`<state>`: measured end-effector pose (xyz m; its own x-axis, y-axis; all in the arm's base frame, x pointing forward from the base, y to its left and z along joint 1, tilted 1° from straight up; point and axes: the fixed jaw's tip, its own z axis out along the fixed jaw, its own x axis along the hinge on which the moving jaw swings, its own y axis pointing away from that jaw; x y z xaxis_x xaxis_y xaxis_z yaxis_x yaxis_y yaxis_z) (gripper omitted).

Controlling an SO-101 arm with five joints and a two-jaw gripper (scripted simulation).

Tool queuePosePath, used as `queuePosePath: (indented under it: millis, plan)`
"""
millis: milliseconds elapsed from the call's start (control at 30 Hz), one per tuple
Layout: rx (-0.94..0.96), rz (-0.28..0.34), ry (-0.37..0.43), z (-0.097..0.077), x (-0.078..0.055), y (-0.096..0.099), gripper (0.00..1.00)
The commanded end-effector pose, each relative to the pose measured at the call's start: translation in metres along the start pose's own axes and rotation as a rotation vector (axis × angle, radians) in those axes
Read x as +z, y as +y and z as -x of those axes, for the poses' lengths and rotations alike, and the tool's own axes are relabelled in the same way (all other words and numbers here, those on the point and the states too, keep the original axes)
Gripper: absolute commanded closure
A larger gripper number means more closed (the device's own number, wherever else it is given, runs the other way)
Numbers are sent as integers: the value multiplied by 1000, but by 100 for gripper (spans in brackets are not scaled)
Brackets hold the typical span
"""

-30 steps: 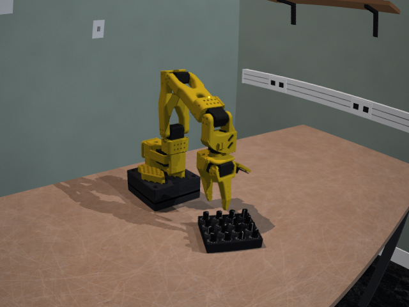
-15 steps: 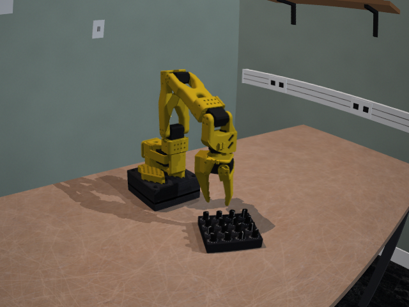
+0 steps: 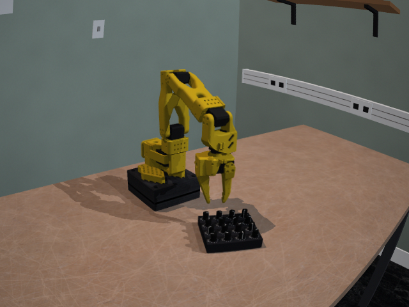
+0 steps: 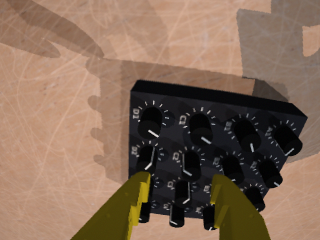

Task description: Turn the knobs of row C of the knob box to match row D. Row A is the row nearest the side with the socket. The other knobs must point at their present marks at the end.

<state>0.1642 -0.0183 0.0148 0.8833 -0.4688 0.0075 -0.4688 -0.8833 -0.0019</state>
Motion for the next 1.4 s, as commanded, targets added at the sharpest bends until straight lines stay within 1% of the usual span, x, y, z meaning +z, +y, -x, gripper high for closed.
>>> queuePosePath:
  millis: [0,300,367,700,867,1367]
  plan:
    - [-137,-1,-1,-2,-1,-2,86]
    - [-377,-1,-1,-4,-1,-3,88]
    - [-377,-1,-1,-4,-1,-3,88]
    - [-546,-1,0,-5,-1,-4,90]
    - [-593,-1,0,-5,-1,-4,90]
    - [-631,-1,0,-5,-1,-4,90]
